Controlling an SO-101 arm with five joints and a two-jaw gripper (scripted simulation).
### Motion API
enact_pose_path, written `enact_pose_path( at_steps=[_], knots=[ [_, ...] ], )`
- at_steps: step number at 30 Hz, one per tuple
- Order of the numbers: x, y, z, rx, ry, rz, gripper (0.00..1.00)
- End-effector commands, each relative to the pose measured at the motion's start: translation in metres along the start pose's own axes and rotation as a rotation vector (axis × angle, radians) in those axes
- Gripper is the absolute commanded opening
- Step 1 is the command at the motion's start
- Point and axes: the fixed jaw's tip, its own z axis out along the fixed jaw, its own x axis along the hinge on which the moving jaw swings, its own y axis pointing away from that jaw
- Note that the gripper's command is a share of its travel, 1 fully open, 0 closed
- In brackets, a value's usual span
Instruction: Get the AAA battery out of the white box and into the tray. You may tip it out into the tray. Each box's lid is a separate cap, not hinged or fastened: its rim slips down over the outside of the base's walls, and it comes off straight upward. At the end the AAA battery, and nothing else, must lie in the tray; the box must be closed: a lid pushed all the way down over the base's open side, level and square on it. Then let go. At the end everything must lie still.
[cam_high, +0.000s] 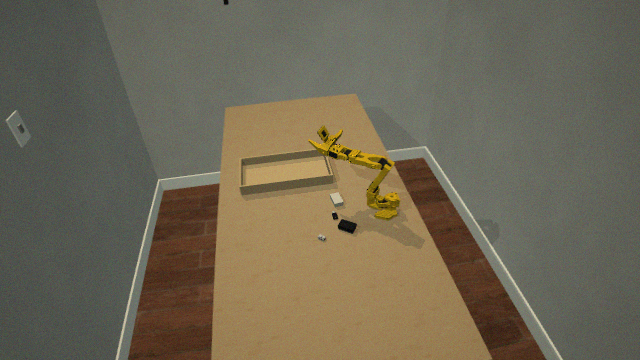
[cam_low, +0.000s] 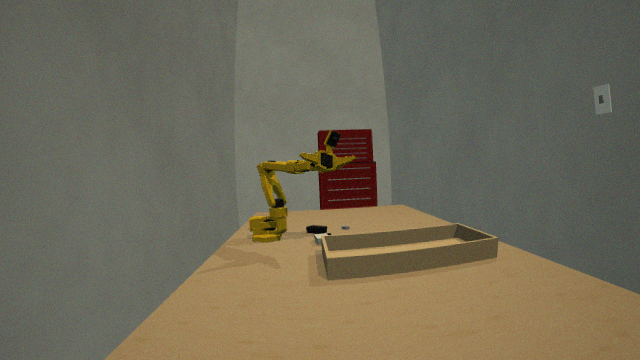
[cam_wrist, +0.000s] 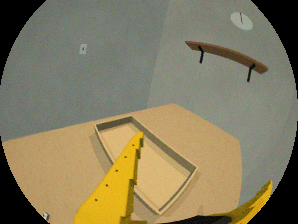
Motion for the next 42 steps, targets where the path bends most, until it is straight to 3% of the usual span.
enact_pose_path(
  at_steps=[1, 26, 34, 42],
  knots=[
    [-0.001, 0.000, 0.000, 0.001, -0.004, 0.001, 1.00],
    [0.001, 0.001, 0.000, -0.003, 0.010, -0.017, 0.99],
    [0.008, 0.003, 0.000, -0.018, 0.053, -0.072, 0.97],
    [0.028, 0.010, -0.002, -0.072, 0.168, -0.225, 0.92]
  ],
)
